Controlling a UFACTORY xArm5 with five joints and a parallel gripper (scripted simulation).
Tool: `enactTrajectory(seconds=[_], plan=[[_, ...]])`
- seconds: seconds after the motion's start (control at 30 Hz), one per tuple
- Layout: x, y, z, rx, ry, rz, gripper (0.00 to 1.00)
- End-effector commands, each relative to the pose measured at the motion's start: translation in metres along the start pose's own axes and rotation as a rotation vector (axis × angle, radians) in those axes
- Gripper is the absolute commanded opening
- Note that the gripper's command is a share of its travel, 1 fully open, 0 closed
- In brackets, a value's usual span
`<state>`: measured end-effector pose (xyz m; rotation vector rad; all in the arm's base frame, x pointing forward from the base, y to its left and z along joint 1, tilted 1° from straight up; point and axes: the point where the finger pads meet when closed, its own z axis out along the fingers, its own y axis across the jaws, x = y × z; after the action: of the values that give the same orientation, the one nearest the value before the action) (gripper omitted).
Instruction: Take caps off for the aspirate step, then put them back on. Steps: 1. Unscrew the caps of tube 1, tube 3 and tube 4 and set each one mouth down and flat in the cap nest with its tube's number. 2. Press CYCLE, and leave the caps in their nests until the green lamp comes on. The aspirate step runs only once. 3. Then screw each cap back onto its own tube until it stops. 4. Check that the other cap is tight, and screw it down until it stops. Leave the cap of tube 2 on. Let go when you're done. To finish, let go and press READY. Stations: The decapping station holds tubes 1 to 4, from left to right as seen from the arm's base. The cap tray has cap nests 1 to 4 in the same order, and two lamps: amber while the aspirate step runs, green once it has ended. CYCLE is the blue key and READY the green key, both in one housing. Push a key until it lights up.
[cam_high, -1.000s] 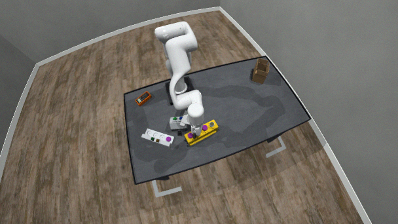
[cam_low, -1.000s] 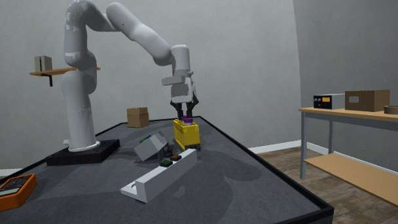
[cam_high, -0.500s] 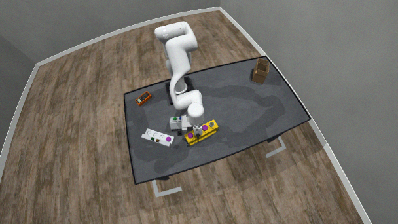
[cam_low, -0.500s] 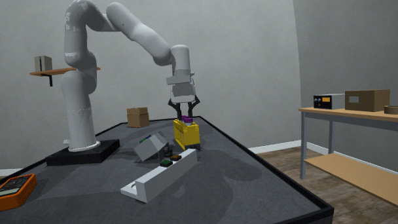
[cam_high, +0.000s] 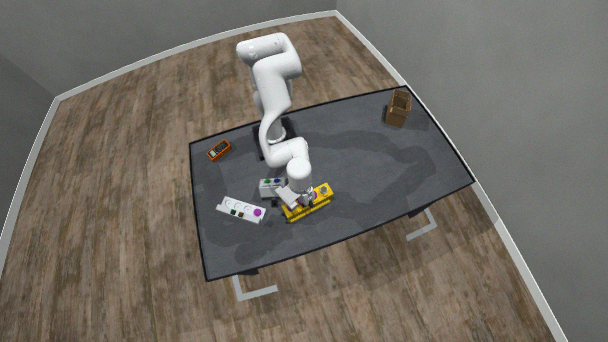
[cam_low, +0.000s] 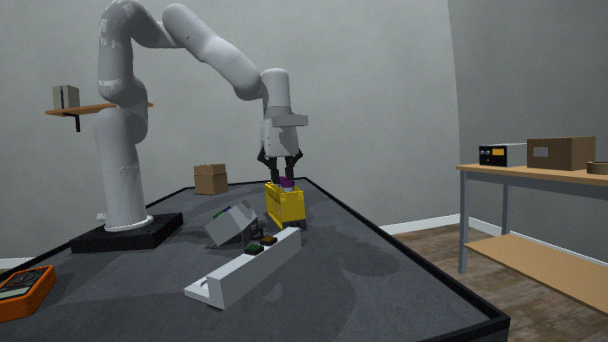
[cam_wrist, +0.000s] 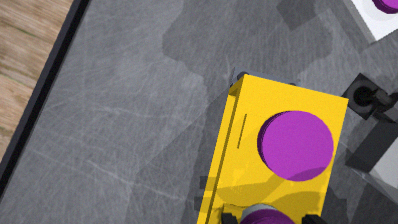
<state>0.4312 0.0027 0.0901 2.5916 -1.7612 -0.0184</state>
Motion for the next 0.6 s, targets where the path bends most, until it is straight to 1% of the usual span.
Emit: enactTrajectory(seconds=[0.0, 0.23, 0.47, 0.5, 0.57], plan=[[0.0004, -0.0011, -0.0011, 0.005, -0.003, -0.181, 0.0], [0.0004, -0.0011, -0.0012, 0.005, -0.003, -0.531, 0.0], [0.0004, -0.0011, -0.0013, 0.005, -0.002, -0.552, 0.0], [0.0004, -0.0011, -0.0013, 0.005, -0.002, -0.552, 0.46], [0.0004, -0.0011, -0.0013, 0.005, -0.002, -0.552, 0.46]])
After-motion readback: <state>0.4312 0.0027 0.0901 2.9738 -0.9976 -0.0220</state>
